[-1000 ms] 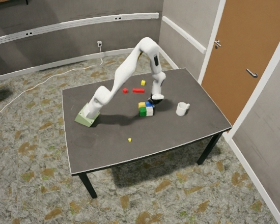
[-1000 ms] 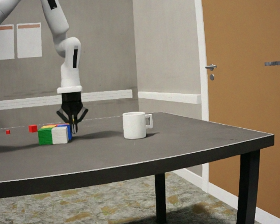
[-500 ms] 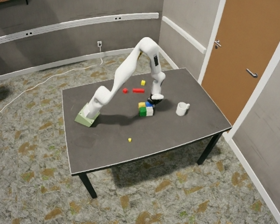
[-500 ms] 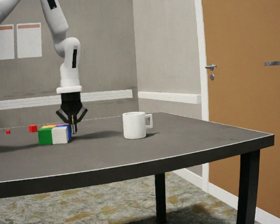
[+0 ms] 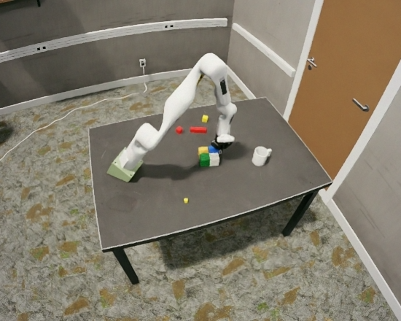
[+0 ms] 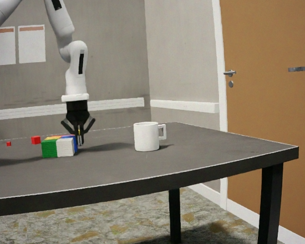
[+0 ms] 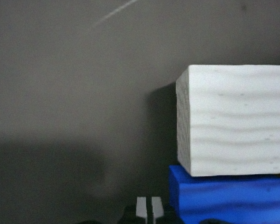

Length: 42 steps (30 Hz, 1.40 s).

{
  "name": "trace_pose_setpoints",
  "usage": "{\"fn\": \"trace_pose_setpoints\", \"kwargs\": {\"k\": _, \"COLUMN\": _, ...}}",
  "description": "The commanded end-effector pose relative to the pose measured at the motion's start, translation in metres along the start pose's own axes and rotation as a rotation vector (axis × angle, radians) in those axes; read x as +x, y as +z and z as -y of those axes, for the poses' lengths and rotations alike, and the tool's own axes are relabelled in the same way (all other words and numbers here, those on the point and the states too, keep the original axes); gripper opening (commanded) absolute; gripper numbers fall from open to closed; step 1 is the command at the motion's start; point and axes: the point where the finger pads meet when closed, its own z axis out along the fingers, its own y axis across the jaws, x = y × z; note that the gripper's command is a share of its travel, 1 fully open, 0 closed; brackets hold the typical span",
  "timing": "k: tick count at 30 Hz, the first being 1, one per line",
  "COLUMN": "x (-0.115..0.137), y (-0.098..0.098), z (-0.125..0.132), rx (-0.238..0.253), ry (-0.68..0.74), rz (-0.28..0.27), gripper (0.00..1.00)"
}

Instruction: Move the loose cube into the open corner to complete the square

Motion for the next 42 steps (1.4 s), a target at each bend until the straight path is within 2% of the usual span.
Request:
{"fn": "trace_pose_setpoints", "kwargs": {"k": 1, "x": -0.0004, "y": -0.0005, "z": 0.0002, "rx": 0.001, "ry": 0.000, "rz": 0.001, "gripper": 0.10}}
{"fn": "trace_pose_setpoints", "kwargs": {"k": 42, "x": -0.0004, "y": -0.0005, "z": -0.0009, "rx": 0.001, "ry": 0.000, "rz": 0.001, "gripper": 0.10}}
